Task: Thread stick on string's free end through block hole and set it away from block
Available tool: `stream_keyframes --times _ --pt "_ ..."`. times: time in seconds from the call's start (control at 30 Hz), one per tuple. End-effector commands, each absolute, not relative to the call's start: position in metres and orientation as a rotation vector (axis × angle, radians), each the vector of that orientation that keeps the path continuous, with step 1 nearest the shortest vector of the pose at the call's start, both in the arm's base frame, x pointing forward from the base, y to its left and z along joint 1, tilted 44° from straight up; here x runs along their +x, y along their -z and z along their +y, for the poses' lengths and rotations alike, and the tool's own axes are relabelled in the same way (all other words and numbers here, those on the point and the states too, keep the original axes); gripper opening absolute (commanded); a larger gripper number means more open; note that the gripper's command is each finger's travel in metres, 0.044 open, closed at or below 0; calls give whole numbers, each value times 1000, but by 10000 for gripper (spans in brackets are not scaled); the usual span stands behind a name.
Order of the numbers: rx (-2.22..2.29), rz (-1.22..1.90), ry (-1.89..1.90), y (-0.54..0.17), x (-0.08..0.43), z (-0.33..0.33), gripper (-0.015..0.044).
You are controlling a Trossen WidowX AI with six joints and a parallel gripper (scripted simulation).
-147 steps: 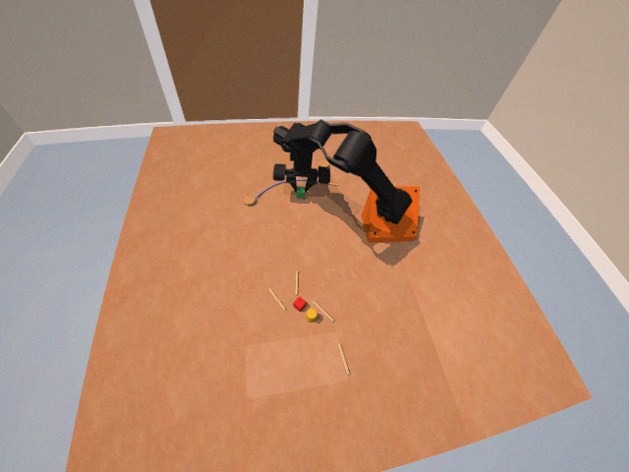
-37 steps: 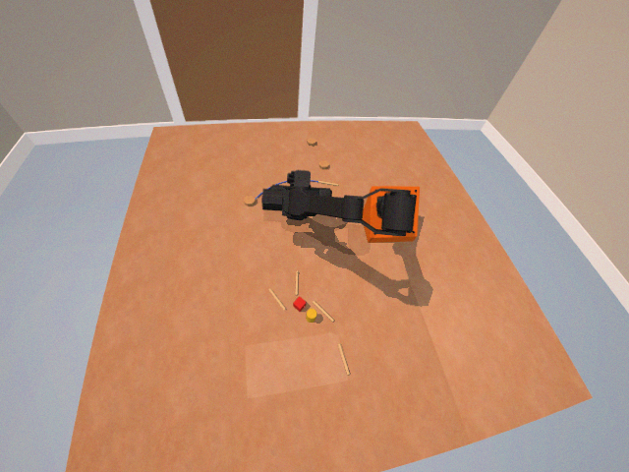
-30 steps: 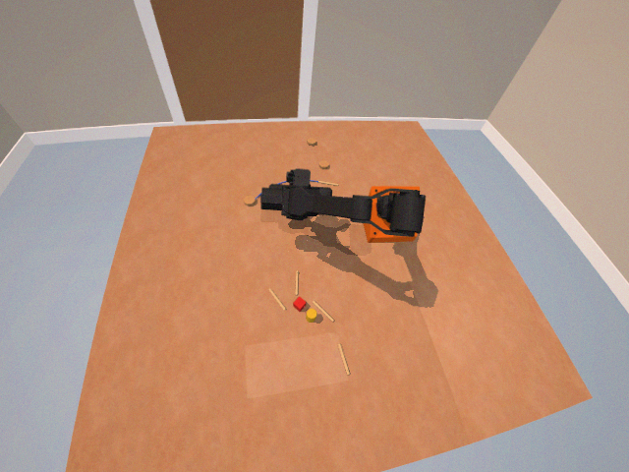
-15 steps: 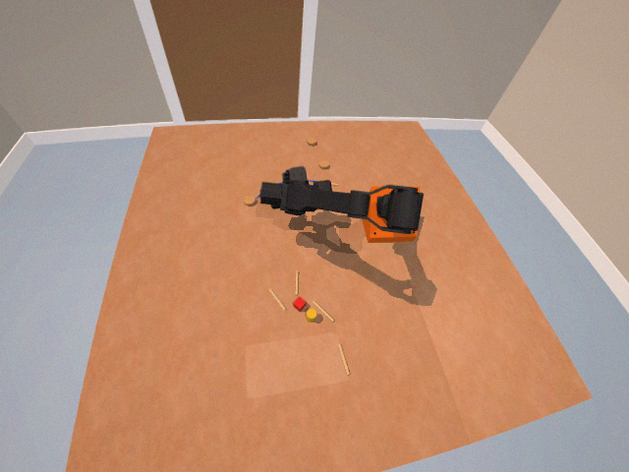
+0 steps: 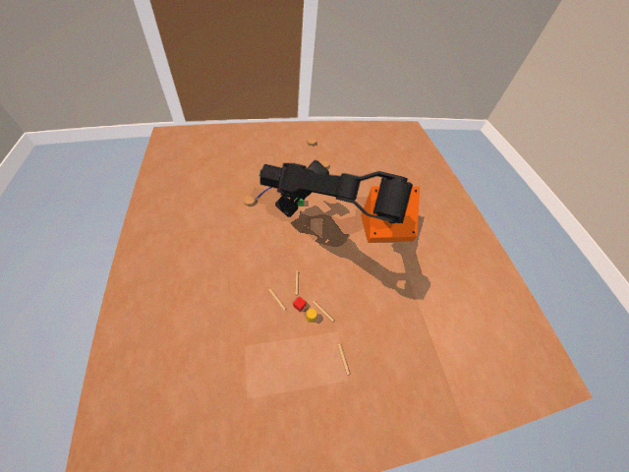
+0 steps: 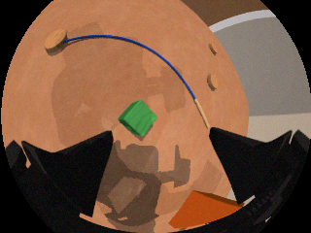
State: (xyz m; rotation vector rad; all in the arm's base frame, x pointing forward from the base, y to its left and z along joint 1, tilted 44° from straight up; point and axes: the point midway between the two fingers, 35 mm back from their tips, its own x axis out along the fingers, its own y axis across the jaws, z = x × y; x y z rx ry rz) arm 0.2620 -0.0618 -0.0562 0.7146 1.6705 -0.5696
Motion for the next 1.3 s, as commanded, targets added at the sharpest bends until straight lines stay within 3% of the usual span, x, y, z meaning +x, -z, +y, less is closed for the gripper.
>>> stream_keyframes --times 0.0,0.77,1.0,1.27 --pt "409 1688 -213 66 265 -69 440" --pt "-128 1115 -1100 73 266 -84 440" --pt "-324 875 -1256 73 267 -88 440" --pt "-328 871 -1258 73 267 -88 440"
